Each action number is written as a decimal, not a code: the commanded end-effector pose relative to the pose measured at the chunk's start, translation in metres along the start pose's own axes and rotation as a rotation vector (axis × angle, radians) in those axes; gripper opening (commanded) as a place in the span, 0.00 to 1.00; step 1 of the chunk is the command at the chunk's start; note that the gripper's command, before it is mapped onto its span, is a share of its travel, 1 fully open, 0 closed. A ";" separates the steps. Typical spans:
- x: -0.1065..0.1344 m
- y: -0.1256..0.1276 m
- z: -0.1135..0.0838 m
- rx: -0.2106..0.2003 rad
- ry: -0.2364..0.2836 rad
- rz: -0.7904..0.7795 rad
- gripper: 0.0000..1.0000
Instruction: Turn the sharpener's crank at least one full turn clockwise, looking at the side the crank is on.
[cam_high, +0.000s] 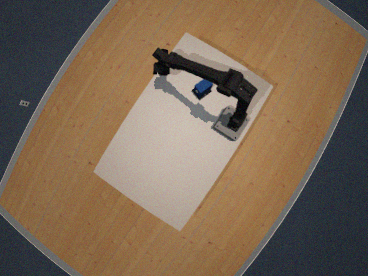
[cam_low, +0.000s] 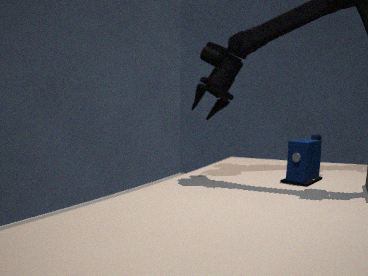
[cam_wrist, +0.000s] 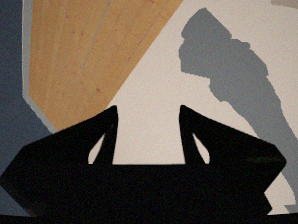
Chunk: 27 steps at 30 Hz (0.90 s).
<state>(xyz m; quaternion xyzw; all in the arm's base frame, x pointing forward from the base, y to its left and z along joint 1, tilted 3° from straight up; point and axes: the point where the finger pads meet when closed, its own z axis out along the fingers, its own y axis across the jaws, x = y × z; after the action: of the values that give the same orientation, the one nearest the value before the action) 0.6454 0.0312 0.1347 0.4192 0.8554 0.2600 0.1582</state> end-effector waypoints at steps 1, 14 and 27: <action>-0.011 0.026 -0.030 -0.038 -0.037 0.016 0.51; -0.029 -0.038 -0.052 0.054 -0.050 0.154 0.51; -0.037 -0.092 -0.064 0.115 -0.038 0.216 0.51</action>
<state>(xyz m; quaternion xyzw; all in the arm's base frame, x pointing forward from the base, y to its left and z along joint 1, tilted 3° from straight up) 0.5852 -0.0492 0.1366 0.5209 0.8151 0.2221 0.1222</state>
